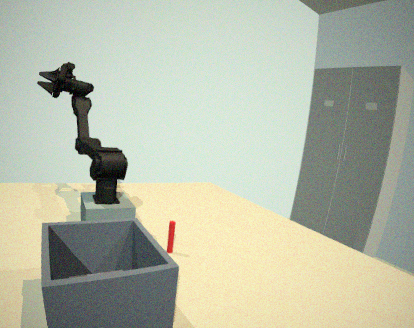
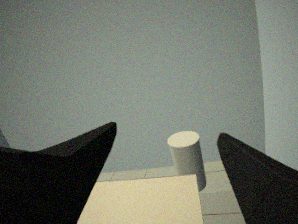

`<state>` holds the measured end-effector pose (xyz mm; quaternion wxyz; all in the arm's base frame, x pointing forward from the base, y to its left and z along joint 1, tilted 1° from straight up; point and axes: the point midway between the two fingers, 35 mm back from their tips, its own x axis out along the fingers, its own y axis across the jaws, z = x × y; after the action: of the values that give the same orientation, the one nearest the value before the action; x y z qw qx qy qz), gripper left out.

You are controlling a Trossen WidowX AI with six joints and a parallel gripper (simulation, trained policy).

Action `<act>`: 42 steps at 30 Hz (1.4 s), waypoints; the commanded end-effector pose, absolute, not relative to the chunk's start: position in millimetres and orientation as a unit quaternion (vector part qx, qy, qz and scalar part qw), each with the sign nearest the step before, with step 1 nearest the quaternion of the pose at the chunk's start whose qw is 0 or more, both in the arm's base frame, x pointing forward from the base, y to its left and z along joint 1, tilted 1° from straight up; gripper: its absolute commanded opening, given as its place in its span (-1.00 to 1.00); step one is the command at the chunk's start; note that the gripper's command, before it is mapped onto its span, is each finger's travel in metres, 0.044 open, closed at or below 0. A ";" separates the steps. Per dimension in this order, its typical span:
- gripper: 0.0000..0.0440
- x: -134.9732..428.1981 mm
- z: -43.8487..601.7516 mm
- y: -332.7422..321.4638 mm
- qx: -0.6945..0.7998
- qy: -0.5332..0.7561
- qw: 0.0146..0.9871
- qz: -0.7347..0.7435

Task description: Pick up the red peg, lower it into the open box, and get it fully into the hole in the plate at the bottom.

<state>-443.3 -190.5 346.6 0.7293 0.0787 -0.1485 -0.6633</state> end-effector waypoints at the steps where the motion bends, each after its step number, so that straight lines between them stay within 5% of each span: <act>1: 0.92 -442.8 348.7 -188.8 0.071 -0.150 0.729 -0.664; 42: 1.00 -293.4 475.7 -47.8 -0.173 -0.154 0.718 -0.656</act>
<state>-302.5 -53.3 473.1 0.7188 -0.1638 -0.1635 -0.6556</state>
